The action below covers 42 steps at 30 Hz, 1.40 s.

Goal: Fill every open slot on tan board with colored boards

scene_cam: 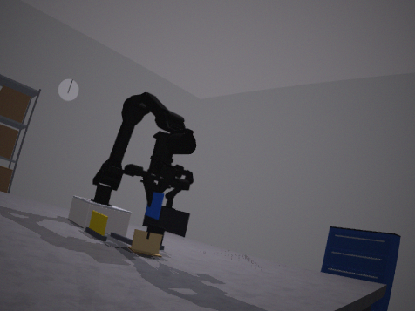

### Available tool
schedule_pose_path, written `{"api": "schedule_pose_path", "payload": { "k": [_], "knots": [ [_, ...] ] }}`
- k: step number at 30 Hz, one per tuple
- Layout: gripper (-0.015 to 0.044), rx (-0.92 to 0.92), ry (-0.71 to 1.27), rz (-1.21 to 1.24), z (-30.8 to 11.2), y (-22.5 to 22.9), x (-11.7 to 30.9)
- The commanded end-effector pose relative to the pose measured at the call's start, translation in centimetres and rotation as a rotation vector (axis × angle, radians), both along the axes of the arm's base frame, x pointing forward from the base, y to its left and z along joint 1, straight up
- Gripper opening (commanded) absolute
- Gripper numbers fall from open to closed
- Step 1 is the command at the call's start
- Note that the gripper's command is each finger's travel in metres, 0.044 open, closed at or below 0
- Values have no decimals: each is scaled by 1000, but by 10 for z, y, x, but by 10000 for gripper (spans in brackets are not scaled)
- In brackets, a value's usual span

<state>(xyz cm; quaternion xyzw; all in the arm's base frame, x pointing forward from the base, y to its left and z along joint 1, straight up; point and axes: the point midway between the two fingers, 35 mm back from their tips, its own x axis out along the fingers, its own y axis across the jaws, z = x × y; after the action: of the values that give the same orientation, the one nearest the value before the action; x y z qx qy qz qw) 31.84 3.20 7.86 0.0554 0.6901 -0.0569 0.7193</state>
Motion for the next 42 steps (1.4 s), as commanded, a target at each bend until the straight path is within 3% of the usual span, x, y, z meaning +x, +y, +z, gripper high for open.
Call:
{"api": "schedule_pose_path", "payload": {
  "k": [1, 10, 42],
  "knots": [
    [0, 2, 9, -22, -4, 1, 4],
    [0, 2, 9, -22, -26, 1, 5],
    [0, 2, 9, -22, -35, 1, 6]
  ]
}}
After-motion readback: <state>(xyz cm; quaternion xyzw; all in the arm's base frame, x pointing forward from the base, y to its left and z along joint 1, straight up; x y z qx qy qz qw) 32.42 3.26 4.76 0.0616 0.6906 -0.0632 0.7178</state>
